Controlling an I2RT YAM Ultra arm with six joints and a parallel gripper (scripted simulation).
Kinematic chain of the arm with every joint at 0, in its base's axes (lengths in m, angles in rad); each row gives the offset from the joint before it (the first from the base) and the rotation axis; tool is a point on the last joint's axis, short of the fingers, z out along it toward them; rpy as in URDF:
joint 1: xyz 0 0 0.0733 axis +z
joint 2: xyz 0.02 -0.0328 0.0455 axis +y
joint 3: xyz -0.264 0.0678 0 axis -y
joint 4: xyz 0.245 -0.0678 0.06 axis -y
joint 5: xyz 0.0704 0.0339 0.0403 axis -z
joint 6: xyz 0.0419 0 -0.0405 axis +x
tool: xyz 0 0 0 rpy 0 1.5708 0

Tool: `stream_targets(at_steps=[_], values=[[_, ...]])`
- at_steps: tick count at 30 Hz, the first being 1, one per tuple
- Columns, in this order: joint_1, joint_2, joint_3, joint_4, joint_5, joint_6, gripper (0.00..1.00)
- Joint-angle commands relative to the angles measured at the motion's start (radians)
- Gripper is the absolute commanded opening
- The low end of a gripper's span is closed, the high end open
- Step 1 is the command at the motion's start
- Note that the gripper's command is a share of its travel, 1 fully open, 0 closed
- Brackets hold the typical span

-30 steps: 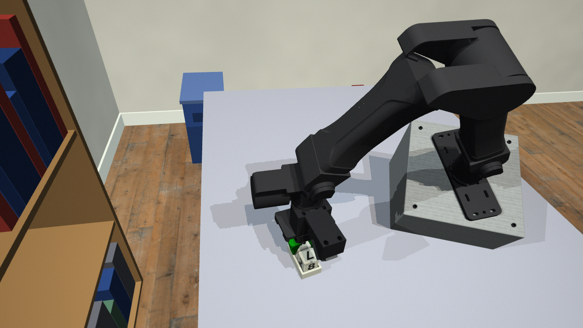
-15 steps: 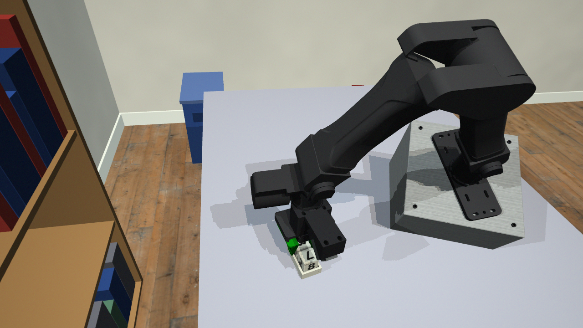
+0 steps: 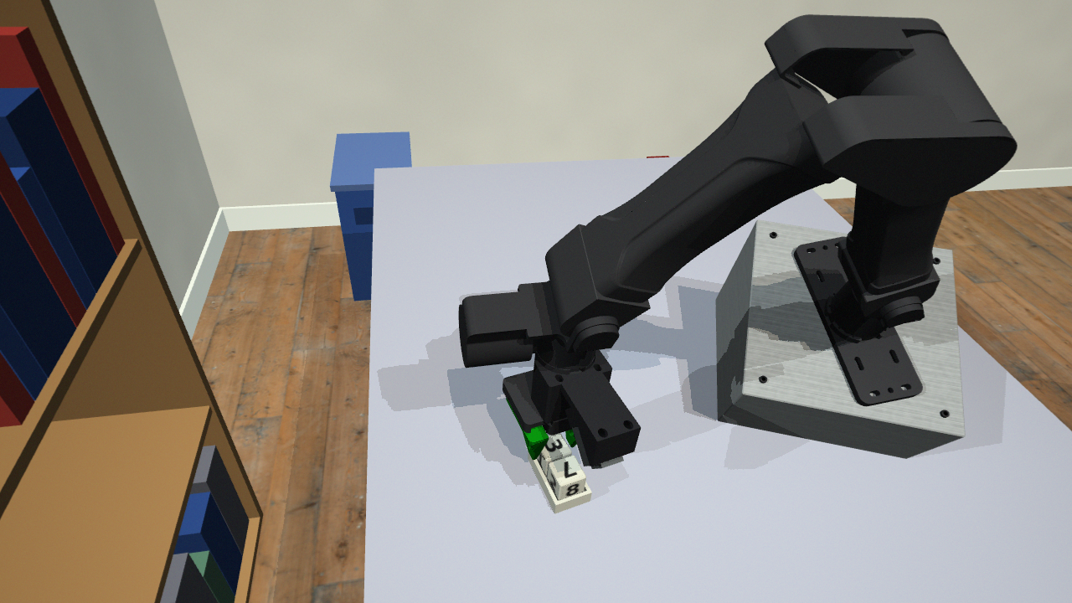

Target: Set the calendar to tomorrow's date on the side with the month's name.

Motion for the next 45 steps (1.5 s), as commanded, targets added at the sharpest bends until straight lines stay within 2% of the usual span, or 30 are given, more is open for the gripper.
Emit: stream_targets(at_steps=[1, 10, 19, 20, 45], values=[[-0.032, -0.045, 0.015, -0.085, -0.01, -0.026, 0.47], [-0.087, -0.137, 0.068, -0.256, -0.018, -0.085, 0.47], [-0.097, -0.151, 0.081, -0.287, -0.02, -0.096, 0.47], [-0.097, -0.151, 0.081, -0.287, -0.02, -0.096, 1.0], [-0.101, -0.156, 0.086, -0.299, -0.021, -0.101, 1.0]])
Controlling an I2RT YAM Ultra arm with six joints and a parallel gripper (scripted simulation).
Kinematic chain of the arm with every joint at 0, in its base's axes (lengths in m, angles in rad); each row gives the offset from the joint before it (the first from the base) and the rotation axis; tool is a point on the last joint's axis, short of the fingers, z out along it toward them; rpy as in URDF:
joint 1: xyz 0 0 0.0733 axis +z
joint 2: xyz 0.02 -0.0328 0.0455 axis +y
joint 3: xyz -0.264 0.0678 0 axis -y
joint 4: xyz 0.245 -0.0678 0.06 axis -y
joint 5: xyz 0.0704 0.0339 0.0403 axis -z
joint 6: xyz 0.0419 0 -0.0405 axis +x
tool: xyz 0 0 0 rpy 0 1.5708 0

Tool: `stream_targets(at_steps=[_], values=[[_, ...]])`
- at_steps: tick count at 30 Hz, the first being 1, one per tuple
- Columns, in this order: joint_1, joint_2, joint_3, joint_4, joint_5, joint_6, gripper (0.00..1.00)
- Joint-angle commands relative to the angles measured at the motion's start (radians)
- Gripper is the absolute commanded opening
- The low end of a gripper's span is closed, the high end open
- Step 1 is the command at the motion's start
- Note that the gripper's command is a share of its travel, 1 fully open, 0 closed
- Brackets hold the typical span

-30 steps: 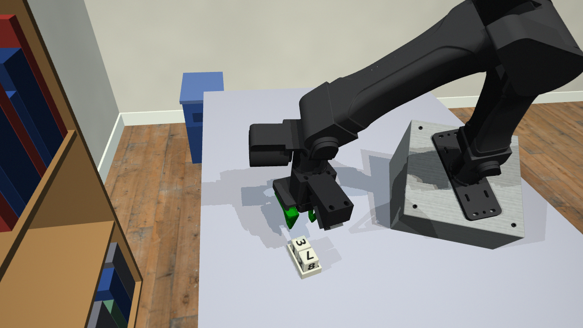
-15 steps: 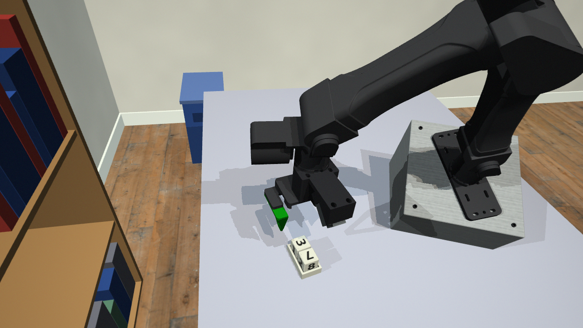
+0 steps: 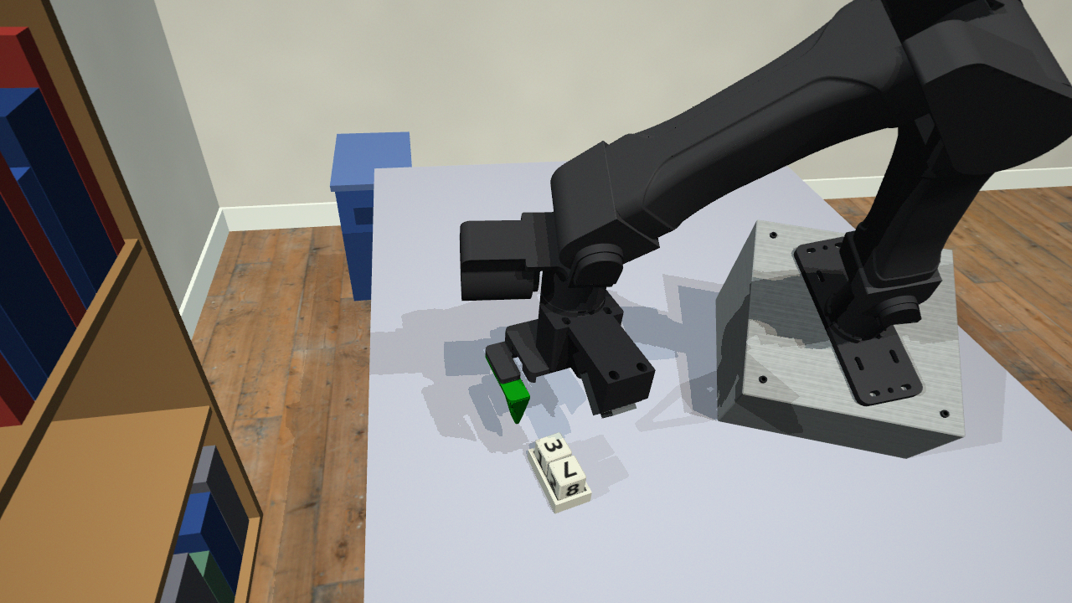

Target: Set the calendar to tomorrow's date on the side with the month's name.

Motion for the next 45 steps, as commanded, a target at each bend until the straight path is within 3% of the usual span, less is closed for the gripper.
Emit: stream_targets(at_steps=[1, 16, 23, 45], values=[[-0.01, -0.007, 0.005, -0.016, -0.011, -0.001, 1.0], [-0.093, -0.088, 0.138, -0.269, -0.021, -0.092, 1.0], [-0.112, -0.099, 0.176, -0.328, -0.023, -0.114, 1.0], [-0.116, -0.101, 0.184, -0.34, -0.023, -0.118, 1.0]])
